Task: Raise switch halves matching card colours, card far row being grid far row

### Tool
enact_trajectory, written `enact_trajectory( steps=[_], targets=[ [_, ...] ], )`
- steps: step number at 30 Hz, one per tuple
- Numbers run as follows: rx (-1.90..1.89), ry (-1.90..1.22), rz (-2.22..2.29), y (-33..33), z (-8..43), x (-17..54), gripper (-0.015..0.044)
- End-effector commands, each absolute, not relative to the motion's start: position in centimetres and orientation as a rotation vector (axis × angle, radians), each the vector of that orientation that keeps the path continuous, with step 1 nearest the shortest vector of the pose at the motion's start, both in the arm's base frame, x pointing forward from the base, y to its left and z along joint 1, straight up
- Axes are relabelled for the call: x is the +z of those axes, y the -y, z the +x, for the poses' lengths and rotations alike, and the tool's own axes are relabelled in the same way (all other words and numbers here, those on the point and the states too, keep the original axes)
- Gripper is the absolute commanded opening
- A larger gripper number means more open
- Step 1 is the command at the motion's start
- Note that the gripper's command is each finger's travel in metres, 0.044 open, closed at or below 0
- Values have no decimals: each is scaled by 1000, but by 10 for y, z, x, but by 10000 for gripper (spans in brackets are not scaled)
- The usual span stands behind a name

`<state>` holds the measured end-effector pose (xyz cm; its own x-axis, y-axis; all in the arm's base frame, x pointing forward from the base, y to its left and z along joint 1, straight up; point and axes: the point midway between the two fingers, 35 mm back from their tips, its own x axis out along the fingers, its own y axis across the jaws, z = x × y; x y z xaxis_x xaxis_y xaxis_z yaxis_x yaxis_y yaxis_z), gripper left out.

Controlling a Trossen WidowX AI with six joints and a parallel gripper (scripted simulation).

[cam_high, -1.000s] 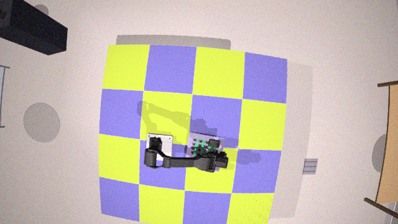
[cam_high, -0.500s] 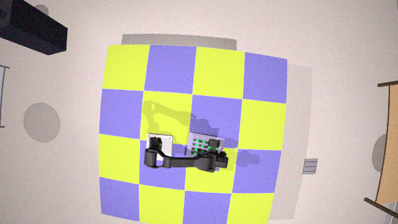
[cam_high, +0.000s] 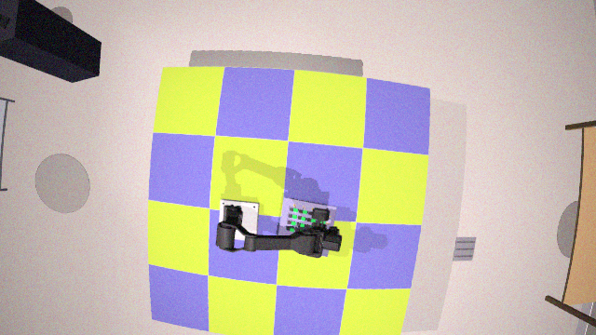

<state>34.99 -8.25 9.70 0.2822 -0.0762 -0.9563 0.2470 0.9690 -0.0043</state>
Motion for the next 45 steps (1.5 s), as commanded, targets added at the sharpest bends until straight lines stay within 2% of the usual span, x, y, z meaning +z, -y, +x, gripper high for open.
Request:
enact_trajectory(
  steps=[1, 33, 38, 45],
  targets=[
    [-213, -1267, 154, 82, 350, 96, 0],
    [-213, -1267, 154, 83, 352, 92, 0],
    [-215, -1243, 152, 78, 332, 150, 0],
    [-214, -1243, 151, 77, 329, 153, 0]
  ],
)
